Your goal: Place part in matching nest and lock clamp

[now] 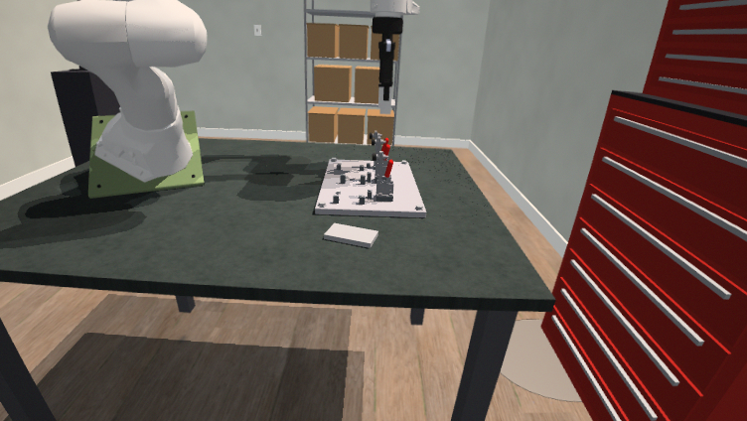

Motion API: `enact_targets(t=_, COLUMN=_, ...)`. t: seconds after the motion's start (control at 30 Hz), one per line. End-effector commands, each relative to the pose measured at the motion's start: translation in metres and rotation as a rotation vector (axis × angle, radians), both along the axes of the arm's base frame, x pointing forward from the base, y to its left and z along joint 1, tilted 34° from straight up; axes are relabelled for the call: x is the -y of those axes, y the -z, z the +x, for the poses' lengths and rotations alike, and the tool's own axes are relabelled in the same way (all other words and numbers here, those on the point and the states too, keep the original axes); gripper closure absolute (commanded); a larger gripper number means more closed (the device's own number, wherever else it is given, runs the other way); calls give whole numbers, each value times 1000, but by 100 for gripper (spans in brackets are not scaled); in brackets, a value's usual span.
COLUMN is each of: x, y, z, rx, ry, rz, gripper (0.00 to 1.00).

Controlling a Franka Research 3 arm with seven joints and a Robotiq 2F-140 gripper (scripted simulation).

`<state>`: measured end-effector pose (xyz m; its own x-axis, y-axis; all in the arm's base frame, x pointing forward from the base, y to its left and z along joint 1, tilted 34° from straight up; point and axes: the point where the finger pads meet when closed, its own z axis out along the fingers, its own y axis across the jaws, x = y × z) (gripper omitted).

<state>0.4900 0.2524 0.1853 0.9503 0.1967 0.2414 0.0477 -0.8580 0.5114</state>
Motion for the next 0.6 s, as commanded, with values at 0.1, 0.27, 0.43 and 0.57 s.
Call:
enact_targets(t=0.1, x=-5, y=-12, z=-9, rx=-10, ry=18, rz=-2, gripper=42)
enact_targets(t=0.27, x=-6, y=-13, z=-10, rx=-10, ry=18, rz=-2, gripper=42)
enact_targets(t=0.43, x=-3, y=-14, z=-10, rx=-10, ry=18, rz=-2, gripper=42)
enact_targets(t=0.57, x=2, y=-17, z=-11, rx=-10, ry=18, rz=-2, gripper=42)
